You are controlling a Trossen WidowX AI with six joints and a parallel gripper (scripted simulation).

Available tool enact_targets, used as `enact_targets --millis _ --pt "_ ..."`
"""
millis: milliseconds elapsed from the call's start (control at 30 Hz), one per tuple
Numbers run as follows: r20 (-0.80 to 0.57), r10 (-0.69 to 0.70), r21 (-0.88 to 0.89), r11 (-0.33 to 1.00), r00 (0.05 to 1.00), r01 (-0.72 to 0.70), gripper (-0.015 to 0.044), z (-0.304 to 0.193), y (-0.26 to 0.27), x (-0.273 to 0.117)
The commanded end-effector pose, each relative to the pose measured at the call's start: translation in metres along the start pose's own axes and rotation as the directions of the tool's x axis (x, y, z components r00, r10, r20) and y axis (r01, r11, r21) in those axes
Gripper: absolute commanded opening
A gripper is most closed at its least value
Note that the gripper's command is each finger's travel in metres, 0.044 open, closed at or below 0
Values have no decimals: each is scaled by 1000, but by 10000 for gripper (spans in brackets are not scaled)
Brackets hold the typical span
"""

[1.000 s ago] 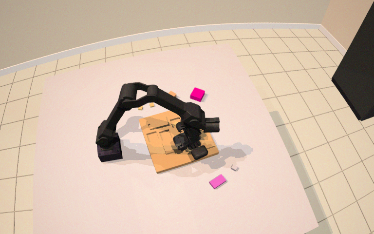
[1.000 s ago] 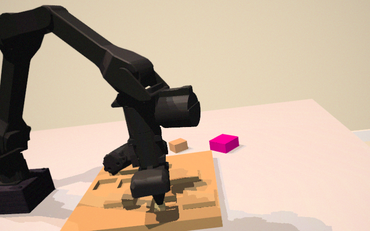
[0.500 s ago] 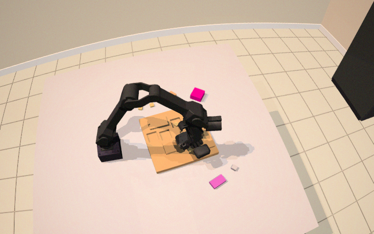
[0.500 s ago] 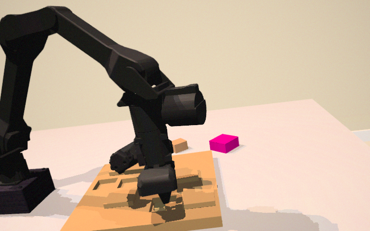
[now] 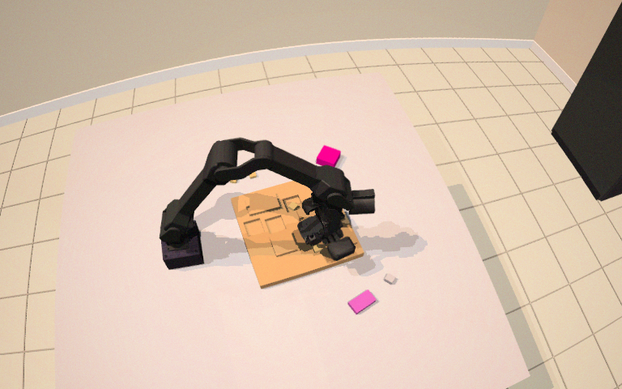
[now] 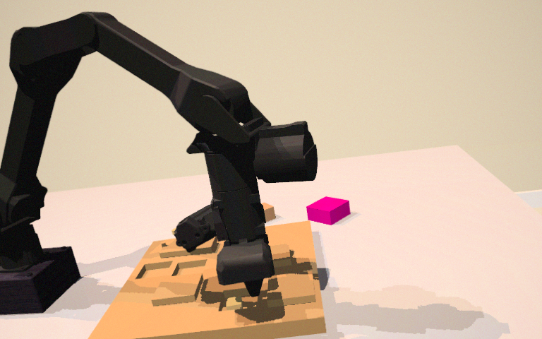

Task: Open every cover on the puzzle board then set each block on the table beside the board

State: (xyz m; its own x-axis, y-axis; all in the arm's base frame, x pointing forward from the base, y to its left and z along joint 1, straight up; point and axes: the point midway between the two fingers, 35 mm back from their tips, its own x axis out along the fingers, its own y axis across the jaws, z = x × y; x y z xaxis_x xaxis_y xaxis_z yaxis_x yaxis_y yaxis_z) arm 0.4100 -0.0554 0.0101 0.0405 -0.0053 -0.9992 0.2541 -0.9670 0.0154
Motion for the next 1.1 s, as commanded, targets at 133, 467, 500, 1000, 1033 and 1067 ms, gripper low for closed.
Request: enact_targets --millis 133,467,500,1000,1033,1067 --pt "-2 -1 2 1000 1000 1 0 -8 -1 4" --pt "-2 -1 2 1000 1000 1 0 -8 -1 4" --pt "-2 -1 2 1000 1000 1 0 -8 -1 4" --pt "12 -2 2 1000 1000 2 0 6 1 -2" --pt "12 -2 2 1000 1000 2 0 7 1 -3" --pt "11 -2 2 1000 1000 2 0 8 1 -3"
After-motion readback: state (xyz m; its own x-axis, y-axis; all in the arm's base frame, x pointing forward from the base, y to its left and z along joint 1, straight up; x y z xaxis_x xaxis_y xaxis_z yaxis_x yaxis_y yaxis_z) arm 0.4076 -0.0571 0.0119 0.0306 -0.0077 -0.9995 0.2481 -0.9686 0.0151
